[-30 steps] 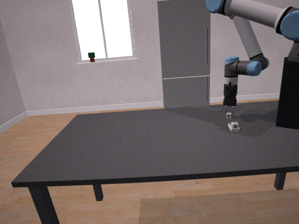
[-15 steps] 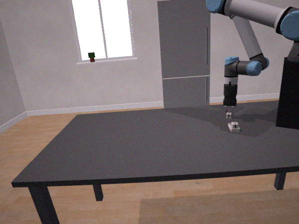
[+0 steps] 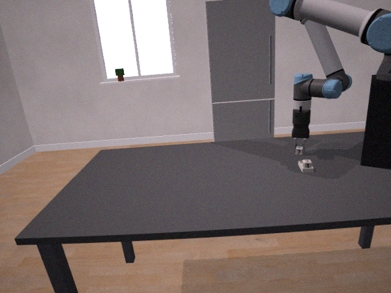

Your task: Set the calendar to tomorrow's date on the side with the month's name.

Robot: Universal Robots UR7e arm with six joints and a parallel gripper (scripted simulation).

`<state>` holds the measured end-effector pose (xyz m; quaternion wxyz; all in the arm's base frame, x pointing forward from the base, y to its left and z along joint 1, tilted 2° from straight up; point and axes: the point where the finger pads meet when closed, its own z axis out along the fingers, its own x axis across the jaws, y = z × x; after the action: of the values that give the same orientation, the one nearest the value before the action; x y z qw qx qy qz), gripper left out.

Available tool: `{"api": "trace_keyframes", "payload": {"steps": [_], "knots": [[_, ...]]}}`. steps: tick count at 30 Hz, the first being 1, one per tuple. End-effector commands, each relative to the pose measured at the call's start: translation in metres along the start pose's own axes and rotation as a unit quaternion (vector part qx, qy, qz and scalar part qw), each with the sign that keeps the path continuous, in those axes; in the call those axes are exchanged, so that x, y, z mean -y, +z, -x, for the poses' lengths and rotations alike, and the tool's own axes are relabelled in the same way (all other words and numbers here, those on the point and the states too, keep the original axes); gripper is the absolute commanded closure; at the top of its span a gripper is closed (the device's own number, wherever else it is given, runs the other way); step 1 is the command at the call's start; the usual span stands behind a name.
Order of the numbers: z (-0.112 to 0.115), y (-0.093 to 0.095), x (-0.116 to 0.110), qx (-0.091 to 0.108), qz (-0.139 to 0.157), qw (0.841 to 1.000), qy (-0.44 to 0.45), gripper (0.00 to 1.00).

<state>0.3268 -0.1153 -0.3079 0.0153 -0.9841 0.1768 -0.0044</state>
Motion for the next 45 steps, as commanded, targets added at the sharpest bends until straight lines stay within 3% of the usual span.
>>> {"api": "trace_keyframes", "payload": {"steps": [1, 8, 23, 34, 45], "knots": [[-0.001, -0.007, 0.000, -0.001, 0.000, 1.000, 0.000, 0.43], [-0.001, -0.021, 0.000, -0.001, 0.000, 1.000, 0.000, 0.43], [0.000, -0.079, 0.000, -0.001, 0.000, 1.000, 0.000, 0.43], [0.000, -0.096, 0.000, -0.001, 0.000, 1.000, 0.000, 0.43], [0.000, -0.098, 0.000, -0.001, 0.000, 1.000, 0.000, 0.43]]}}
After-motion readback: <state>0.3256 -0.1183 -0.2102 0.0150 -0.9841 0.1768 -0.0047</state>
